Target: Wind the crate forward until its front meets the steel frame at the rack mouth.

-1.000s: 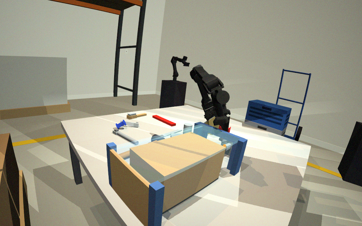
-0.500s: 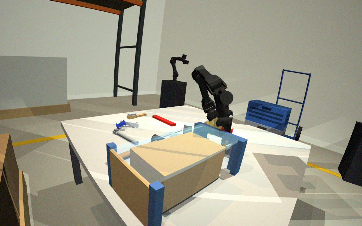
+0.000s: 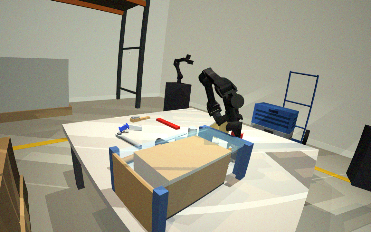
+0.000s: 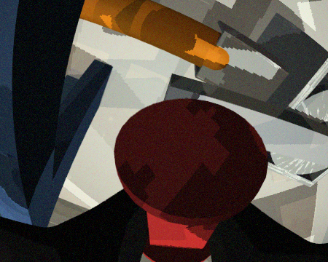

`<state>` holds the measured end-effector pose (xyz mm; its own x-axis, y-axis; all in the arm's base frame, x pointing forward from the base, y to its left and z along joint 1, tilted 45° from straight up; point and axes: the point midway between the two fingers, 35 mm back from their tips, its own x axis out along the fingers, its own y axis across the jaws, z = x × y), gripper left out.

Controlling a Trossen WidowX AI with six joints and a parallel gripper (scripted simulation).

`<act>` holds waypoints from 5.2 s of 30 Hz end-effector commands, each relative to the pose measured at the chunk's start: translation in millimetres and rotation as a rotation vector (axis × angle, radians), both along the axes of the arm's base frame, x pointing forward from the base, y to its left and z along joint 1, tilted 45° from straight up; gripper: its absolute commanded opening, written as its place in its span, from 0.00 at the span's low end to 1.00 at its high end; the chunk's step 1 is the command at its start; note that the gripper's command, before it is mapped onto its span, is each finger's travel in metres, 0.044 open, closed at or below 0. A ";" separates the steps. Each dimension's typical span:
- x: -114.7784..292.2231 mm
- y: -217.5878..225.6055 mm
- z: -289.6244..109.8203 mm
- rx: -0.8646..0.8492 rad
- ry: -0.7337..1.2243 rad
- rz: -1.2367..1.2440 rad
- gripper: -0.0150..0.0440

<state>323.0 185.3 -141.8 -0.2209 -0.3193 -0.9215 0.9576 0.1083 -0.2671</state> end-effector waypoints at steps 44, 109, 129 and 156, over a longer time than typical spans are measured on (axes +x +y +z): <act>-26.8 46.0 -39.6 0.018 0.000 0.000 0.25; -95.8 76.3 -54.9 0.022 0.004 0.000 0.25; -119.8 77.3 -51.7 0.023 0.006 0.000 0.25; -150.5 71.7 -41.5 0.022 0.008 0.000 0.25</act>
